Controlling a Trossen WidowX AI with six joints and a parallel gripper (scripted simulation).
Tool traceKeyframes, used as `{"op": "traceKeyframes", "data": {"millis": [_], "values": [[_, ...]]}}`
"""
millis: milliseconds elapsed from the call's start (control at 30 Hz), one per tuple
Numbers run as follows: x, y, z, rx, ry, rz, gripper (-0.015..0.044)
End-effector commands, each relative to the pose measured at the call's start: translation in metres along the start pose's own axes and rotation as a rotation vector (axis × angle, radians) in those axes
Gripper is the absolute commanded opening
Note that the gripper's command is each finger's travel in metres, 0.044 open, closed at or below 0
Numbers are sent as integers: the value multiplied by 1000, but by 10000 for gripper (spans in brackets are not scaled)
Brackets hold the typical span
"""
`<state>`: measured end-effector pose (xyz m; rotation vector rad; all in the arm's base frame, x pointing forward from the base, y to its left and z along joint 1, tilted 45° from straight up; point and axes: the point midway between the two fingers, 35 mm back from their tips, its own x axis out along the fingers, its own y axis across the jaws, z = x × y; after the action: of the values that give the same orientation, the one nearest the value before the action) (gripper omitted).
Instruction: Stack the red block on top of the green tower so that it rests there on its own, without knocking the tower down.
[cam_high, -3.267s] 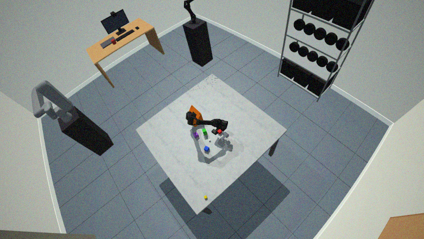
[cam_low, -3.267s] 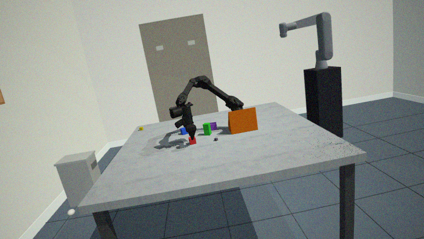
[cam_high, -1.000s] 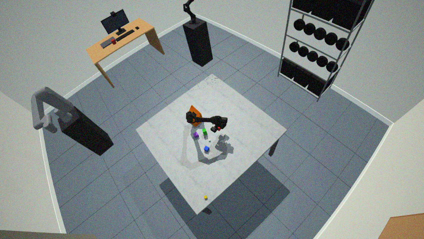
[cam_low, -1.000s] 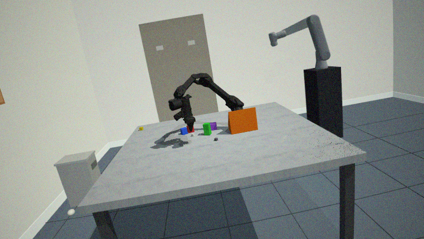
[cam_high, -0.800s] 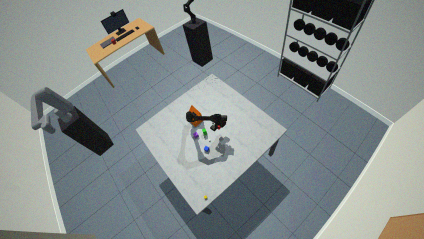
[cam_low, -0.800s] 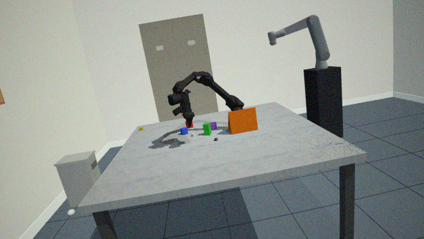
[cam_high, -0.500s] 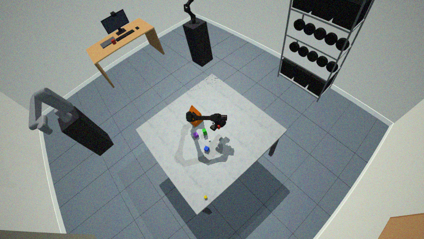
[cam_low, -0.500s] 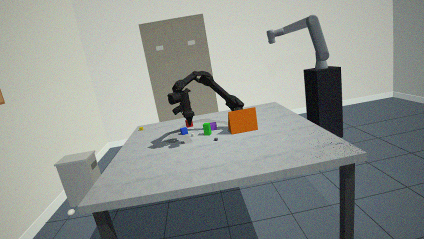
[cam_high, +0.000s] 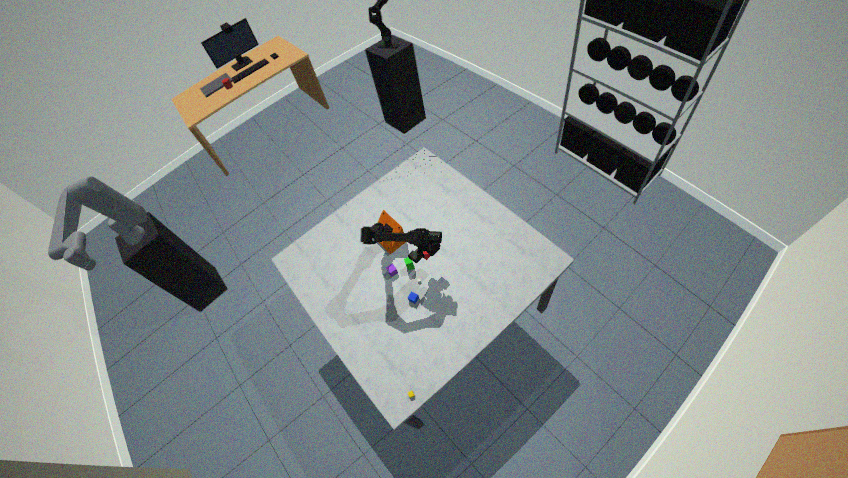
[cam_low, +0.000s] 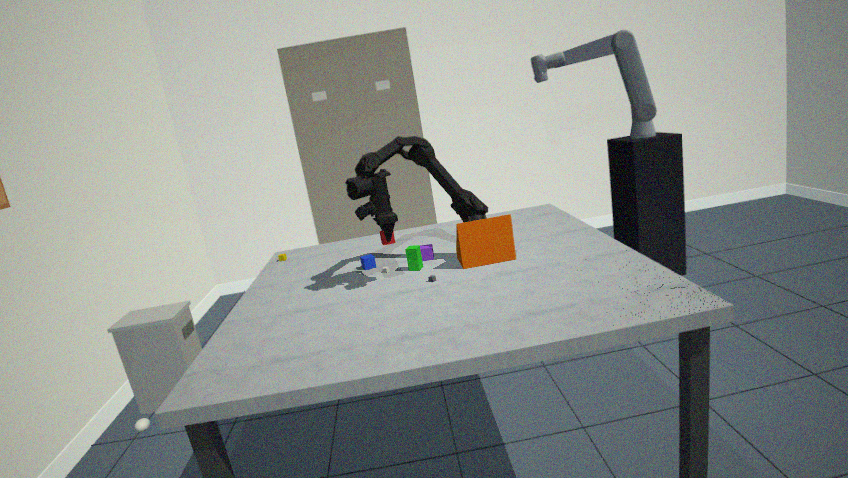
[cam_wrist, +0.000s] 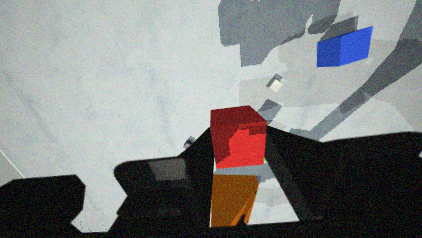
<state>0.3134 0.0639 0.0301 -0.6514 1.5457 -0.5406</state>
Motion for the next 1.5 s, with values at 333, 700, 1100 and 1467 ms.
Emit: {"op": "traceKeyframes", "data": {"millis": [333, 700, 1100, 1467], "values": [[4, -42, -48, -8, 8, -9, 0], [11, -63, -84, -11, 9, -12, 0], [30, -64, -85, -11, 9, -13, 0], [49, -65, -87, -11, 9, -14, 0]]}}
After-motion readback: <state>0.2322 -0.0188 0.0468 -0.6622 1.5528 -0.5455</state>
